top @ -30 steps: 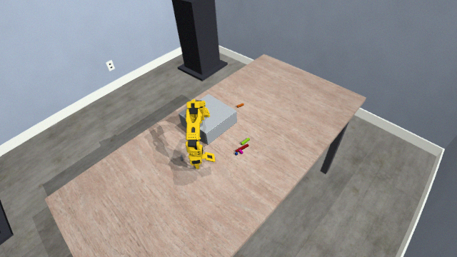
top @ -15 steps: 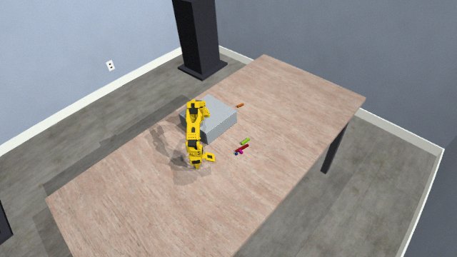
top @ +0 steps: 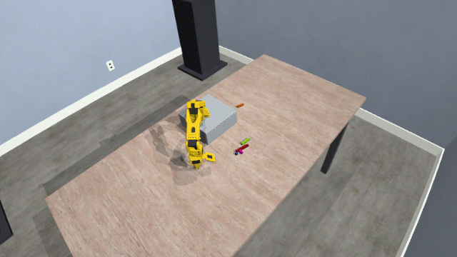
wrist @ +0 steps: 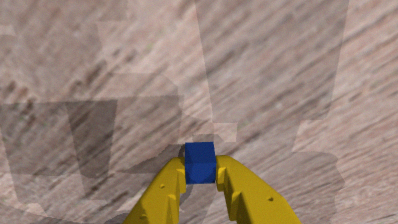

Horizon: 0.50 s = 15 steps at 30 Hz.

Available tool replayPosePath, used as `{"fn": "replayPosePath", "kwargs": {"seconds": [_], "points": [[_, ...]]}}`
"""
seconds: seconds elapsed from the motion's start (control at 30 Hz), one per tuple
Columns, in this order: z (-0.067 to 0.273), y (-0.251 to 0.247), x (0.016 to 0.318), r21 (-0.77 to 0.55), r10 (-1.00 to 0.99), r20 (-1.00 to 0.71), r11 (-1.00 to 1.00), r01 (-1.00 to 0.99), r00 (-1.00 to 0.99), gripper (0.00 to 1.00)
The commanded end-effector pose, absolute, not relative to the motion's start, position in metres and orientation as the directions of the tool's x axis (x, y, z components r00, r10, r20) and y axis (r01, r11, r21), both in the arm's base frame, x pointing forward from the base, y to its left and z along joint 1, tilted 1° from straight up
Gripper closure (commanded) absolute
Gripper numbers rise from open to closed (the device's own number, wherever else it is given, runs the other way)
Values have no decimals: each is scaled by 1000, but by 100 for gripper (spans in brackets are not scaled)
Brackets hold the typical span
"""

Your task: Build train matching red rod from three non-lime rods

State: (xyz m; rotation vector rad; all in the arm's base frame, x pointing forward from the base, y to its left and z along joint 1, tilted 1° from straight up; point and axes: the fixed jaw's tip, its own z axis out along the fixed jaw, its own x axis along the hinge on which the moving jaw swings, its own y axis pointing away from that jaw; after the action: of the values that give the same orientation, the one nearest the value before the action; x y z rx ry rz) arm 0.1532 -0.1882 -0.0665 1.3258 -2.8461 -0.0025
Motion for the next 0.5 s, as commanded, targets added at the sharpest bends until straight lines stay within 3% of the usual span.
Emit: {"fn": "replayPosePath", "kwargs": {"seconds": [0.0, 0.47], "points": [[-71, -186, 151, 19, -769, -4, 639, -769, -639, 100], [-76, -186, 151, 19, -769, -4, 639, -769, -639, 100]]}}
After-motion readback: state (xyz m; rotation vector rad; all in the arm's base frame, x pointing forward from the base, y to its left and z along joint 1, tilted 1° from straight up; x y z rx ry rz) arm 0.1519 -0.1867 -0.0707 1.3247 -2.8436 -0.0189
